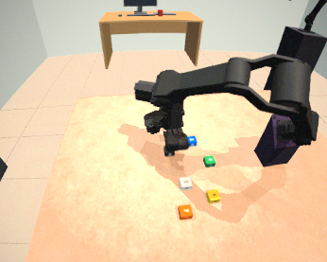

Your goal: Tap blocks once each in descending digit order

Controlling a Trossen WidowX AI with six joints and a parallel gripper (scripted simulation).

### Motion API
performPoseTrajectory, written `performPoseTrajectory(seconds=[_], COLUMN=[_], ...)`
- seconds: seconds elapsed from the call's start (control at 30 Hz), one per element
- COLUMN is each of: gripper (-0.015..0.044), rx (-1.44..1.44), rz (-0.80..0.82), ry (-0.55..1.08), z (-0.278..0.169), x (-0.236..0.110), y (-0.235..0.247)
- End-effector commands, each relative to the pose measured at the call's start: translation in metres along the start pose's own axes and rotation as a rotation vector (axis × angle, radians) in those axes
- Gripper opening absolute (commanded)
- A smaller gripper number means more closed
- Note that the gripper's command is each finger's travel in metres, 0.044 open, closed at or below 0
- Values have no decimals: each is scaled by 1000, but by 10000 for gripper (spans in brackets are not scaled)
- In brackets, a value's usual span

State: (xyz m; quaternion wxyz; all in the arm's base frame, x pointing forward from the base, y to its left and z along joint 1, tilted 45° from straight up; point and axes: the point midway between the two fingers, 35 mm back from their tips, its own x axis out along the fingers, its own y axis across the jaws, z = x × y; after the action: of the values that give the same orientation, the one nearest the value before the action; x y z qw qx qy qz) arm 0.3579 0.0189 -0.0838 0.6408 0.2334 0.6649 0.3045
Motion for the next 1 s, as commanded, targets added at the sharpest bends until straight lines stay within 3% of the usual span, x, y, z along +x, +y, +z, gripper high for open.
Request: performPoseTrajectory(seconds=[0.0, 0.77, 0.87, 0.97], gripper=[20, 20, 20, 20], rx=[5, 5, 5, 5], rz=[-3, -1, -1, -3], ry=[-30, -30, -30, -30], z=[4, 4, 4, 4], x=[-5, 26, 26, -1], y=[-2, -2, -2, -3])
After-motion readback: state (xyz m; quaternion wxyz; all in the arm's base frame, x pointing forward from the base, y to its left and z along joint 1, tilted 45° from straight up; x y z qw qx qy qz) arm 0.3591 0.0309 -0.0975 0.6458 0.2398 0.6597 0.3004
